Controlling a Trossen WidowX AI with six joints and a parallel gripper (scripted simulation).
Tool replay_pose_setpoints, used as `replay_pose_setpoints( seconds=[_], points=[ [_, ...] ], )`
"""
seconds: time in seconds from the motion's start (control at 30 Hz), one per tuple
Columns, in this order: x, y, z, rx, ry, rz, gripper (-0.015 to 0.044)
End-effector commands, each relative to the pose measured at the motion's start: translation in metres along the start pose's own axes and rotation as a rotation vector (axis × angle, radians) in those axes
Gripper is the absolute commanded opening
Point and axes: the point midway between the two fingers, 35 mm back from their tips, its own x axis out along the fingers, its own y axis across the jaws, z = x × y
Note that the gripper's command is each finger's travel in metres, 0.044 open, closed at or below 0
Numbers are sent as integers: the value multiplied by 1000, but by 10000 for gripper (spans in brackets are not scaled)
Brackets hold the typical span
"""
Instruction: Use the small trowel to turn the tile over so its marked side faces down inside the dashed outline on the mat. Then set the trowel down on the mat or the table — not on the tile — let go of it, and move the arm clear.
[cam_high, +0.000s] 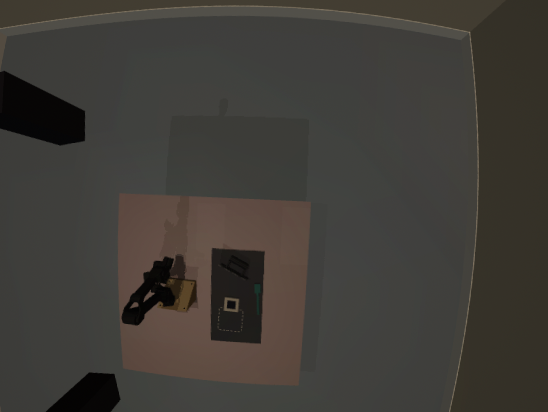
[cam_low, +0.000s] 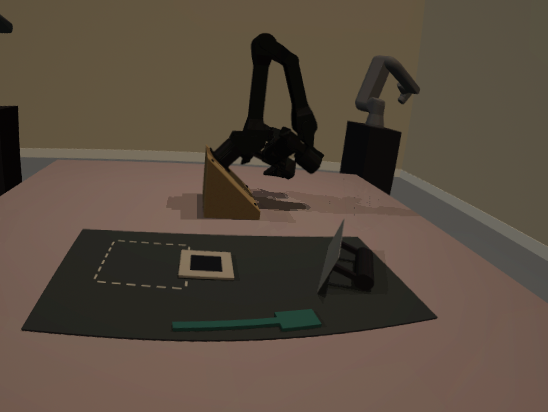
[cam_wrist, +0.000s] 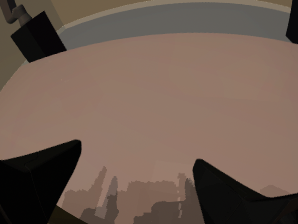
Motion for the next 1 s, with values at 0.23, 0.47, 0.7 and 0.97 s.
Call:
replay_pose_setpoints(
  seconds=[0.23,0.47,0.7,0.97],
  points=[
    [-54,-72,-23,53,118,-161,190],
    [-117,-122,-68,153,275,-290,100],
    [-189,-147,-113,207,397,-403,100],
    [-305,-134,-182,291,591,-549,100]
  ],
)
